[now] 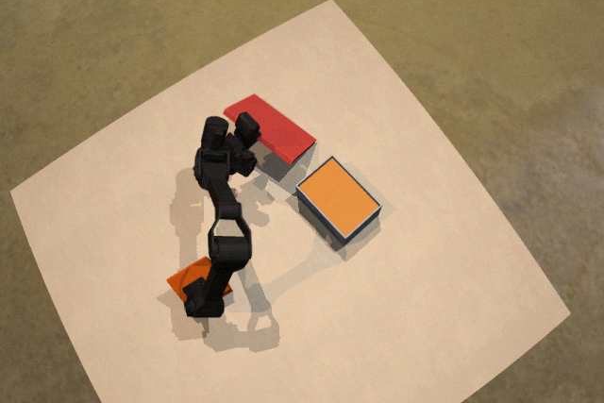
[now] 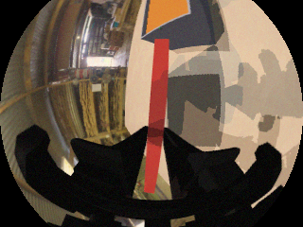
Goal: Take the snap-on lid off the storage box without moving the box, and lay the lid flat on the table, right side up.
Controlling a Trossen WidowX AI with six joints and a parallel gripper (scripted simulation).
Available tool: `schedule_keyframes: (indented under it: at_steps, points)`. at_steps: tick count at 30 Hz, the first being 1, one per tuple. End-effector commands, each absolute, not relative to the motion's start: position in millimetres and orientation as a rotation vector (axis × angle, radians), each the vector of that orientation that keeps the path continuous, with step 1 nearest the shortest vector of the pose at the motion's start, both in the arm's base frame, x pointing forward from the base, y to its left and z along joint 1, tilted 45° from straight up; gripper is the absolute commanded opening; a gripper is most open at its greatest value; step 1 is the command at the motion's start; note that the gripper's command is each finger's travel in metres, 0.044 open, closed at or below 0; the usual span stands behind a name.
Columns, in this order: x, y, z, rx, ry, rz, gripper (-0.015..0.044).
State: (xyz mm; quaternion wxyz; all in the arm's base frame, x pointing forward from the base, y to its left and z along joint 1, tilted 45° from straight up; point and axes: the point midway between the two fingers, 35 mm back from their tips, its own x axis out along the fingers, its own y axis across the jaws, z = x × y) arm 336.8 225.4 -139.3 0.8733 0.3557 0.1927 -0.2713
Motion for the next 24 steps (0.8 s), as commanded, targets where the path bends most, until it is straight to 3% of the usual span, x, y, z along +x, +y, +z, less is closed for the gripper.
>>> schedule_keyframes:
  at_steps: [1,24]
  points:
    - [339,203,-150,0.718,0.403,-0.614,0.0]
    - [339,189,-163,0.718,0.402,-0.614,0.0]
